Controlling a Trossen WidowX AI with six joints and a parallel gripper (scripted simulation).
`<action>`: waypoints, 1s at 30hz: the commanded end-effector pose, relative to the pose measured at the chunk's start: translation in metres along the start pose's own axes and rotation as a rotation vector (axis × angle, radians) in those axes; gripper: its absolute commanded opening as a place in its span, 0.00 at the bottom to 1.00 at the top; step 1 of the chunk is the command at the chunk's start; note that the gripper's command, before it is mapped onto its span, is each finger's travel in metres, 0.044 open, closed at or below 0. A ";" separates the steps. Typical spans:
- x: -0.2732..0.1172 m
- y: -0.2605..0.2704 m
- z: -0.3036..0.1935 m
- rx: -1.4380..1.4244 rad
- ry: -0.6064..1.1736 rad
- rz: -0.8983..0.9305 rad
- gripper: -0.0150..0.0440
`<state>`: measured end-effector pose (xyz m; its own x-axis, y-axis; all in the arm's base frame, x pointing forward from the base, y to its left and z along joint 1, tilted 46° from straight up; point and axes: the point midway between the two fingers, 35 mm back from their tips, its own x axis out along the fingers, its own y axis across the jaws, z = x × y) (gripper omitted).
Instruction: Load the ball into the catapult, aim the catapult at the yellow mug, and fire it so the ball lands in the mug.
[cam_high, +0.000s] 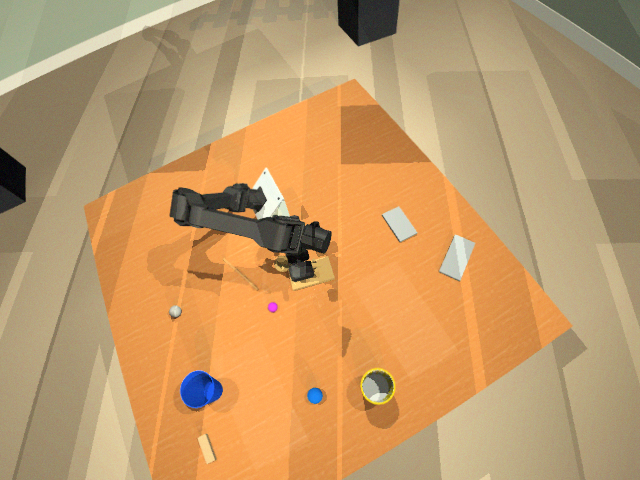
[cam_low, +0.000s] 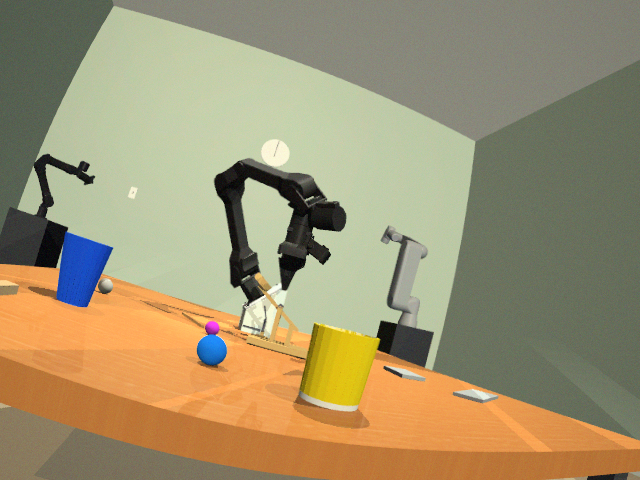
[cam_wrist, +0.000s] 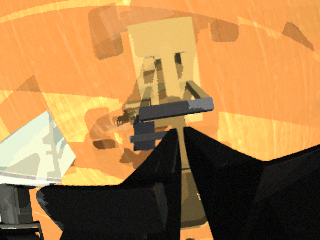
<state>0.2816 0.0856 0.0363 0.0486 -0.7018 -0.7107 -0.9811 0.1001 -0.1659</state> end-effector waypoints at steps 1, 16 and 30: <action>0.000 0.000 -0.001 -0.006 0.006 -0.002 0.25; 0.013 -0.003 -0.009 -0.007 0.002 -0.002 0.25; 0.033 -0.005 -0.021 -0.008 0.000 -0.002 0.25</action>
<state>0.2844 0.0546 0.0285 0.0474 -0.6993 -0.7133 -0.9824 0.0966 -0.1599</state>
